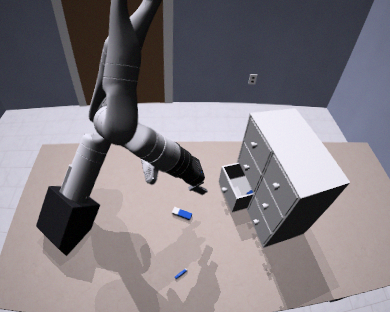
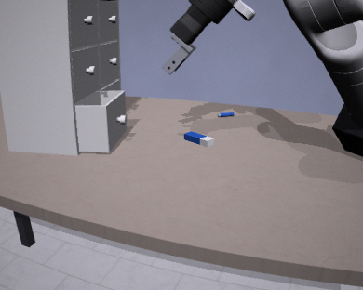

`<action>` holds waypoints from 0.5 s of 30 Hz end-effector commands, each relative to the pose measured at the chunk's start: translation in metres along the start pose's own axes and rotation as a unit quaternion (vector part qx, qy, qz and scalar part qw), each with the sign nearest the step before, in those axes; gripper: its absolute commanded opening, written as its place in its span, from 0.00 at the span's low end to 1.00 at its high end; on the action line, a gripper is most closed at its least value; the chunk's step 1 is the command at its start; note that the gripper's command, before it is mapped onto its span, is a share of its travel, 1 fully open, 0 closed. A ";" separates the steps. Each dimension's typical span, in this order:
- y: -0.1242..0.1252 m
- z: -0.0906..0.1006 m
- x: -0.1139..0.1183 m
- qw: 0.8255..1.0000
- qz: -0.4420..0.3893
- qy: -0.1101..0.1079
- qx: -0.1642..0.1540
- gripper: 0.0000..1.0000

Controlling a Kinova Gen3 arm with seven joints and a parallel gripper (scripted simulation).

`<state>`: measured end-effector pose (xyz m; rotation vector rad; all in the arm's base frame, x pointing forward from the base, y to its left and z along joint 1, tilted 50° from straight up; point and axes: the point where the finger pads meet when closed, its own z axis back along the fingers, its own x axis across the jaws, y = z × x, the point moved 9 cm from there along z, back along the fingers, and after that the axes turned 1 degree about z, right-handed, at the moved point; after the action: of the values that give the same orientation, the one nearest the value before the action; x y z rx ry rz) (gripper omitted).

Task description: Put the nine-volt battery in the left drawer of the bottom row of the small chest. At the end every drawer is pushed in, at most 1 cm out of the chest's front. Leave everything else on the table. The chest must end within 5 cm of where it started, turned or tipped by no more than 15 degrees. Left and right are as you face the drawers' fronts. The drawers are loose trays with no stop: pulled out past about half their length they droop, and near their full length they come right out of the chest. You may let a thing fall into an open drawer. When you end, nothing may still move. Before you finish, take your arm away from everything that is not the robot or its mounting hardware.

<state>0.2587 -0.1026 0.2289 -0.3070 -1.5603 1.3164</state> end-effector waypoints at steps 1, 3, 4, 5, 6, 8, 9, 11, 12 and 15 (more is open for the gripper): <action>-0.011 0.000 -0.001 0.999 0.014 0.002 0.047 1.00; -0.015 0.001 -0.001 0.998 0.014 0.003 0.068 1.00; -0.018 0.002 -0.001 0.997 0.014 0.002 0.079 1.00; -0.018 0.002 -0.001 0.997 0.014 0.002 0.079 1.00; -0.018 0.002 -0.001 0.997 0.014 0.002 0.079 1.00; -0.023 0.002 -0.001 0.995 0.014 0.002 0.101 1.00; -0.026 0.003 -0.001 0.994 0.013 0.003 0.112 1.00; -0.031 0.004 -0.001 0.991 0.013 0.004 0.134 1.00; -0.033 0.004 -0.001 0.989 0.013 0.004 0.146 1.00; -0.040 0.004 0.000 0.983 0.012 0.007 0.181 1.00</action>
<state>0.2651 -0.1177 0.2541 -0.1302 -1.3358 1.5170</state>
